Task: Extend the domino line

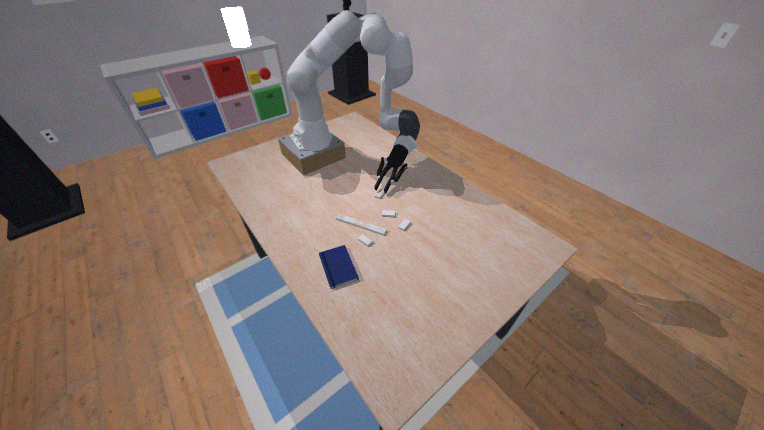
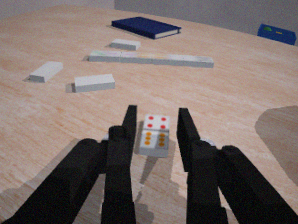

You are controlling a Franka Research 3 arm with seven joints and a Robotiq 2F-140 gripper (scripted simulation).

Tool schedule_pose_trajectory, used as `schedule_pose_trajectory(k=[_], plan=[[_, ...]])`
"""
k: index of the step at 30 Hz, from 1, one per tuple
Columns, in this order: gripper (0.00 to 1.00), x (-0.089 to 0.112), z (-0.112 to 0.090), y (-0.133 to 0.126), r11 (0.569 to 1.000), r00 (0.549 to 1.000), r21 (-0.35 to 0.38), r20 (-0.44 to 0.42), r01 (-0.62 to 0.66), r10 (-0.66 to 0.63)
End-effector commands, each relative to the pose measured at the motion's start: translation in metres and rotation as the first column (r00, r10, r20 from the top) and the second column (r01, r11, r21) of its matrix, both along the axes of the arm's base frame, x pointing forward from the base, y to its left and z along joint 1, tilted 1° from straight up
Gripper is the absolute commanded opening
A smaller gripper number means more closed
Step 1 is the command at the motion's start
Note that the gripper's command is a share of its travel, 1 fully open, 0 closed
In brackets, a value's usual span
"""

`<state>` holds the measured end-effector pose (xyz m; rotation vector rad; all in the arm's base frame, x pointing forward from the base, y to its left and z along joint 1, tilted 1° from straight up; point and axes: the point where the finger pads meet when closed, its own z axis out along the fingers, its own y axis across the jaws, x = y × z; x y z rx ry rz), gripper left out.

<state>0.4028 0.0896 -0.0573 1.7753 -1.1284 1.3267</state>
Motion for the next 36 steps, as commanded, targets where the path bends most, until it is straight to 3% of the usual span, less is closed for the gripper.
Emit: schedule_pose_trajectory(k=[1,17,36], plan=[[0.33,0.001,-0.001,0.001,1.000,1.000,0.004,0.004,0.000,0.000],[0.33,-0.001,0.001,0.003,1.000,1.000,0.004,0.004,0.000,0.000],[0.33,-0.018,0.030,0.040,1.000,1.000,0.004,0.004,0.000,0.000]])
